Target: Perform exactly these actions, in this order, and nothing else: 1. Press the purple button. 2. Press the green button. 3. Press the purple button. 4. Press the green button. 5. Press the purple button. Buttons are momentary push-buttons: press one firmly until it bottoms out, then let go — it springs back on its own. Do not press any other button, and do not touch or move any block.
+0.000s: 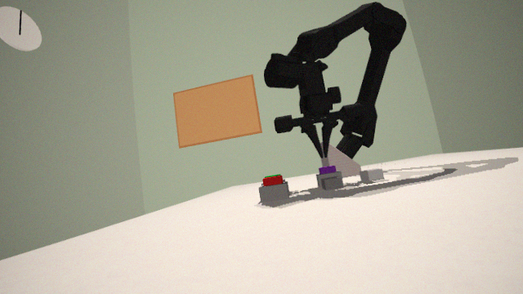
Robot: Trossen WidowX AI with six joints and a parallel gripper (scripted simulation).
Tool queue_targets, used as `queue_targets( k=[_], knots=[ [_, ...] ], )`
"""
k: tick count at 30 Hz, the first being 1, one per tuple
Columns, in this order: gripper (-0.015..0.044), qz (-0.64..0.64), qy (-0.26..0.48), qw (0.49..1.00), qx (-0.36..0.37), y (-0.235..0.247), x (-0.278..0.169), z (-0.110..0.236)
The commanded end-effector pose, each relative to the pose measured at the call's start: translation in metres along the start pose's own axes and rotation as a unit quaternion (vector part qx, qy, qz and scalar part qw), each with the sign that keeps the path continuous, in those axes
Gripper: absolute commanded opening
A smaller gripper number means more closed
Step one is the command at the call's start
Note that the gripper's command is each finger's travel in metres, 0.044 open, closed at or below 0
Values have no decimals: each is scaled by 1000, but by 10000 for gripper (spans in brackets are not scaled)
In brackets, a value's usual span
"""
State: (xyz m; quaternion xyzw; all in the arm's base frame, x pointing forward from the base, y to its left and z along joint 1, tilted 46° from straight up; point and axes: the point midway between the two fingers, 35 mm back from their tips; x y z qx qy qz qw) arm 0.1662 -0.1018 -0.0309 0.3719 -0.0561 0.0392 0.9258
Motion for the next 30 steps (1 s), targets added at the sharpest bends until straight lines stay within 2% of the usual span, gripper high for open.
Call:
queue_targets(
  k=[1, 15, 30],
  knots=[
    [20, -5, 0, 1000, 6, 2, -2, -8],
    [20, -5, 0, 1000, 7, 3, -2, -29],
    [20, -5, 0, 1000, 7, 3, -2, -30]
  ],
)
Point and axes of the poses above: the point midway between the two fingers, 35 mm back from their tips, its own z axis back along the fingers, its own y axis across the jaws, x = y × z, and after that the axes turned 13 degrees about z, right-handed
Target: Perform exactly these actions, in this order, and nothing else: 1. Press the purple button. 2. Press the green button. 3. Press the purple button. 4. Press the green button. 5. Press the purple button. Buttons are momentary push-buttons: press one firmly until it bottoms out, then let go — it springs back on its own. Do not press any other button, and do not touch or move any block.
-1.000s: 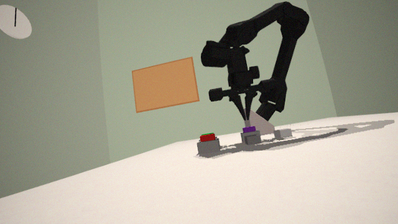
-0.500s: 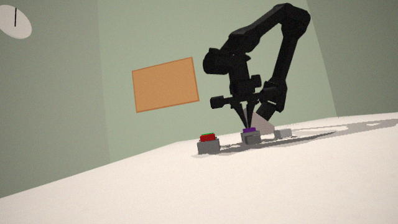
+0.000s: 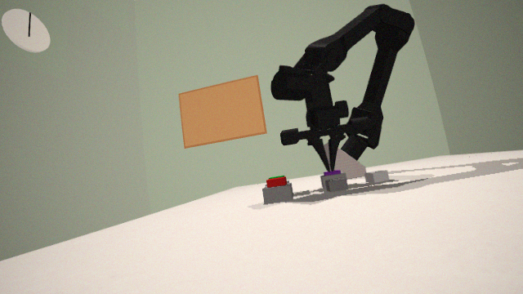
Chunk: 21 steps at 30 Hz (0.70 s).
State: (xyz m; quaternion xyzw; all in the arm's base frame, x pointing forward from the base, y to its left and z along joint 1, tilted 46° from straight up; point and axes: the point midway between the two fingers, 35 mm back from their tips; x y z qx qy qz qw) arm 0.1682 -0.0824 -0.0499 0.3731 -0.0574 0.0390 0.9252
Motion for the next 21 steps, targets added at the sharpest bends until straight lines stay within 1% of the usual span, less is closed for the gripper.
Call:
queue_targets(
  k=[1, 4, 6, 8, 13, 15, 18, 21],
  knots=[
    [20, -5, 1, 1000, 6, 2, -2, -3],
    [20, -5, 1, 1000, 6, 2, -2, -3],
    [20, -2, 1, 1000, 1, 0, 0, 10],
    [20, -5, 2, 1000, 5, 1, -2, 30],
    [20, -5, 2, 1000, 5, 1, -2, 35],
    [20, -6, 2, 1000, 5, 0, -1, 50],
    [20, -6, 2, 1000, 5, 0, -2, 86],
    [20, -6, 2, 1000, 5, 1, -2, 94]
  ],
)
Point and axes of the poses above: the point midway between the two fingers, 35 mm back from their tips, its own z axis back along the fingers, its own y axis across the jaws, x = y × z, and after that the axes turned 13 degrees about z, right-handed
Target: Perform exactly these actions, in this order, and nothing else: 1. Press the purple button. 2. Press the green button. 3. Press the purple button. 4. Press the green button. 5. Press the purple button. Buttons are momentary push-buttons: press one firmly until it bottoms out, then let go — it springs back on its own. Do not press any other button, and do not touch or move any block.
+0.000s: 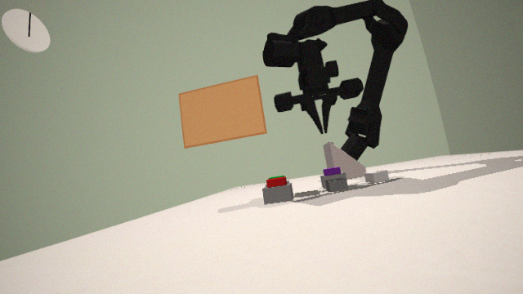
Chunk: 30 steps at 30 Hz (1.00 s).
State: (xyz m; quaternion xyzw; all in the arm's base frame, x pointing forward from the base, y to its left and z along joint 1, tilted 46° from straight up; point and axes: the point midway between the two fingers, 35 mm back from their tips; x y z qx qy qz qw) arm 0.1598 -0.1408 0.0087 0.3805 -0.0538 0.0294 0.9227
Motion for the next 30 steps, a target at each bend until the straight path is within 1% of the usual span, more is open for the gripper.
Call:
queue_targets(
  k=[1, 4, 10, 12, 17, 18, 21, 22, 30],
  knots=[
    [20, 5, 3, 1000, -3, 2, 0, 11],
    [20, 5, 3, 1000, -4, -17, -1, 14],
    [20, 5, 3, 1000, -7, -96, -16, 16],
    [20, 5, 3, 1000, -7, -113, -22, 14],
    [20, 5, 3, 1000, -7, -115, -22, 11],
    [20, 5, 3, 1000, -7, -116, -22, 3],
    [20, 5, 3, 1000, -7, -116, -22, -38],
    [20, 6, 3, 1000, -7, -116, -22, -46],
    [20, 6, 3, 1000, -6, -116, -22, -52]
  ],
)
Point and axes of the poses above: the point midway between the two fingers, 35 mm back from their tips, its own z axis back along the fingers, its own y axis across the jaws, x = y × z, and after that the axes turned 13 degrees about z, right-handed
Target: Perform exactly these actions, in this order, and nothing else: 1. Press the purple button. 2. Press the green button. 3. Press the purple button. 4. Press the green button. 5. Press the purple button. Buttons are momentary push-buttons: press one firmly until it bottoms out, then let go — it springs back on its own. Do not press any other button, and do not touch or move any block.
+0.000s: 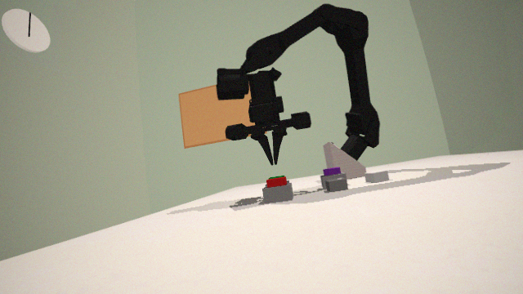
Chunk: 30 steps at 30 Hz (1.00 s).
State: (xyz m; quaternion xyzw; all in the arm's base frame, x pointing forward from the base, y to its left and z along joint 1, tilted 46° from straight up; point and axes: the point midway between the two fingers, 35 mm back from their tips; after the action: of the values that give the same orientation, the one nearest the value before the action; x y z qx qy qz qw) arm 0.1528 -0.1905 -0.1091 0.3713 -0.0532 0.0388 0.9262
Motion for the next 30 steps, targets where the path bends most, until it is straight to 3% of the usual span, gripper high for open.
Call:
queue_targets(
  k=[1, 18, 30],
  knots=[
    [20, -3, -2, 1000, 3, 1, 0, -6],
    [20, -3, -2, 1000, 3, 2, 0, -33],
    [20, -3, -2, 1000, 3, 2, 0, -34]
  ],
)
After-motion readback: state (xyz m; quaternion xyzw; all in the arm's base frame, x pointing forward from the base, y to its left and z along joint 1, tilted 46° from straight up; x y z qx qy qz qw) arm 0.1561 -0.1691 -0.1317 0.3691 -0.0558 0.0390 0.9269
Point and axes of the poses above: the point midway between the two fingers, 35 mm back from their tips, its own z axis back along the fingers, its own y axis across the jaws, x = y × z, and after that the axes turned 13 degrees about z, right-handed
